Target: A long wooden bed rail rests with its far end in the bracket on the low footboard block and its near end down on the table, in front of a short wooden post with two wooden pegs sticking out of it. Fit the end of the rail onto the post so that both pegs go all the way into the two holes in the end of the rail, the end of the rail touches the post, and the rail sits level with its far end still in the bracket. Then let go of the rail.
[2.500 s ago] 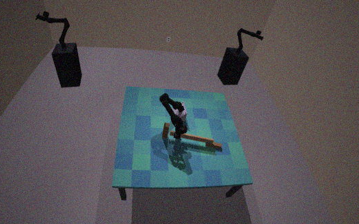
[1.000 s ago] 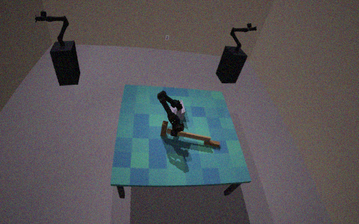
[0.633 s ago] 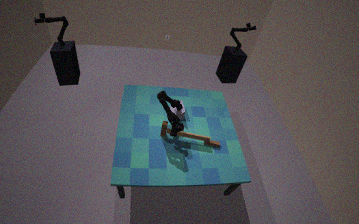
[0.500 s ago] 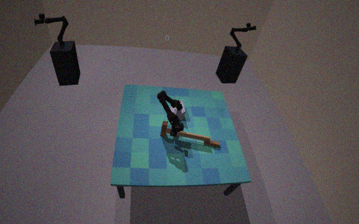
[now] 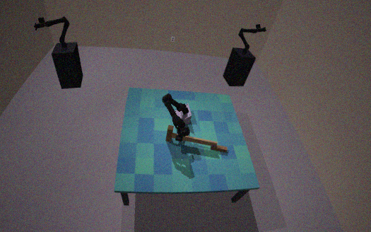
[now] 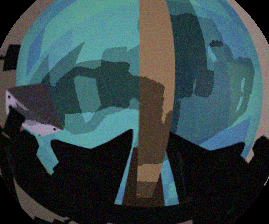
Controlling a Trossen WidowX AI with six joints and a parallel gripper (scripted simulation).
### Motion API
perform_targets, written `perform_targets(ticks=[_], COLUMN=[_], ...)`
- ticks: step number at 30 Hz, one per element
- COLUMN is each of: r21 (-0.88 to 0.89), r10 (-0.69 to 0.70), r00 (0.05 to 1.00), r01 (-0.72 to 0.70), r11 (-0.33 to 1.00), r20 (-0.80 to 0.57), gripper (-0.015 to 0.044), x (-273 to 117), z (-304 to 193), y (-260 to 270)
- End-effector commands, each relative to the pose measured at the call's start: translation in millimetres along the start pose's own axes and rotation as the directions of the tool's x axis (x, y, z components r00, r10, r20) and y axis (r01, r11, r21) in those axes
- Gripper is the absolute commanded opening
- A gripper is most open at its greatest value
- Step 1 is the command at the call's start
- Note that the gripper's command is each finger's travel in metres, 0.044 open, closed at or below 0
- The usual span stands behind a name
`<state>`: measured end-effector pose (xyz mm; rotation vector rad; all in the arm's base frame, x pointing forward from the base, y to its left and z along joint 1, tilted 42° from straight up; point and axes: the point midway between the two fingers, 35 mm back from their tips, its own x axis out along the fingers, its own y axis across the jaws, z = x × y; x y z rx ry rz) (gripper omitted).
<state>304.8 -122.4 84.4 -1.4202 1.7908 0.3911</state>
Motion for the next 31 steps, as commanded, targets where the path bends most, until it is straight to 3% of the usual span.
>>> perform_targets(ticks=[1, 7, 14, 19, 31], r21=[0.0, 0.0, 0.0, 0.001, 0.001], r10=[0.0, 0.0, 0.0, -0.005, -0.005], r00=[1.0, 1.0, 1.0, 1.0, 1.0], r01=[0.0, 0.0, 0.0, 0.005, 0.005], r11=[1.0, 1.0, 1.0, 1.0, 1.0], r20=[-0.001, -0.001, 0.0, 0.004, 0.004], gripper=[0.0289, 0.044, 0.044, 0.044, 0.044], x=[0, 0, -2, -30, -30], z=[0, 0, 2, 30, 30], y=[0, 0, 0, 0, 0])
